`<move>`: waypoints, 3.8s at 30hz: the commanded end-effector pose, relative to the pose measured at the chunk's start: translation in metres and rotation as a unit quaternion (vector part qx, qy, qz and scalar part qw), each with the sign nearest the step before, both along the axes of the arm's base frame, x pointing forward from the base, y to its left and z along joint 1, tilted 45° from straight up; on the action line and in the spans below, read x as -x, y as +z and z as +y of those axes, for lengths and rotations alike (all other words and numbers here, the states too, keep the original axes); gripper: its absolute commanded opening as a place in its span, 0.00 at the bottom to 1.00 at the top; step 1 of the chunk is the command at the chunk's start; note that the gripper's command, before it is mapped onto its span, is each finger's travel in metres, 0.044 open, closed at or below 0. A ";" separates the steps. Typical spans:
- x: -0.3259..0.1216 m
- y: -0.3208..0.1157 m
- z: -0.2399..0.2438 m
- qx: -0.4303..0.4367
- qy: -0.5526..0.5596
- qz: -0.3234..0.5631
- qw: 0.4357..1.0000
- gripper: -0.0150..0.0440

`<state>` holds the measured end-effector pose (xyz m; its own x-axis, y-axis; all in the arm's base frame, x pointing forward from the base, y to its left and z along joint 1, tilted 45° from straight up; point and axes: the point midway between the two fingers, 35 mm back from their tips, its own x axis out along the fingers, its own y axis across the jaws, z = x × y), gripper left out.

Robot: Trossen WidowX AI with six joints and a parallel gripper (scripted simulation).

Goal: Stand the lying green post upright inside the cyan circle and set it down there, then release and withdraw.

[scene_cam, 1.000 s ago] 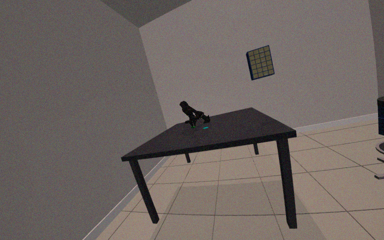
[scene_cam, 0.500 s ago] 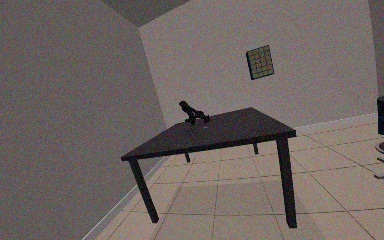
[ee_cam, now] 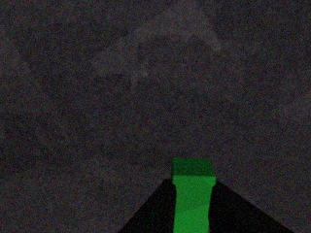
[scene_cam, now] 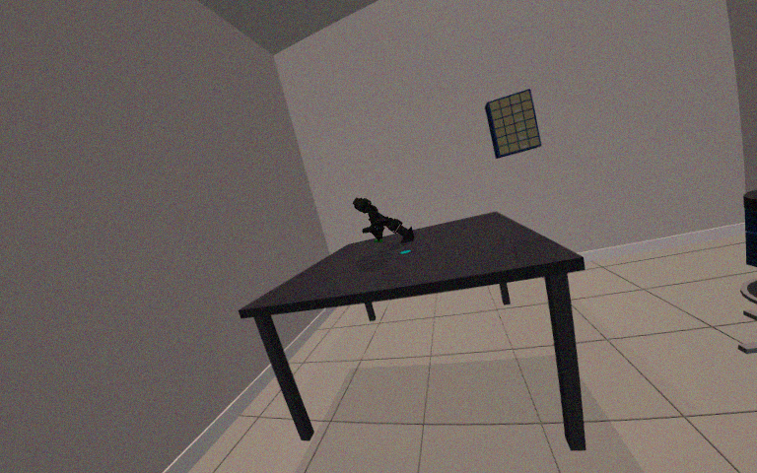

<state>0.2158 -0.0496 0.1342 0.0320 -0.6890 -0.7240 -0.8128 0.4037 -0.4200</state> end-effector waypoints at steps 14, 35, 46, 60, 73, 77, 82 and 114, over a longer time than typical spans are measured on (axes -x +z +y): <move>0.007 0.039 0.034 0.001 0.004 -0.005 1.000 0.29; -0.035 0.029 0.068 0.000 0.022 0.017 1.000 0.29; -0.058 0.017 0.088 0.001 0.032 0.030 0.999 0.29; -0.085 -0.004 0.116 0.002 0.044 0.046 0.998 0.29; -0.106 -0.029 0.142 0.003 0.056 0.062 0.997 0.29; -0.112 -0.038 0.150 0.004 0.059 0.066 0.996 0.29; -0.119 -0.049 0.159 0.004 0.064 0.072 0.995 0.29; -0.116 -0.068 0.154 -0.092 0.044 0.085 0.991 0.29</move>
<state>0.3331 0.1077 0.0687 -0.0339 -0.5601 -0.8277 -0.9005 0.3764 -0.2178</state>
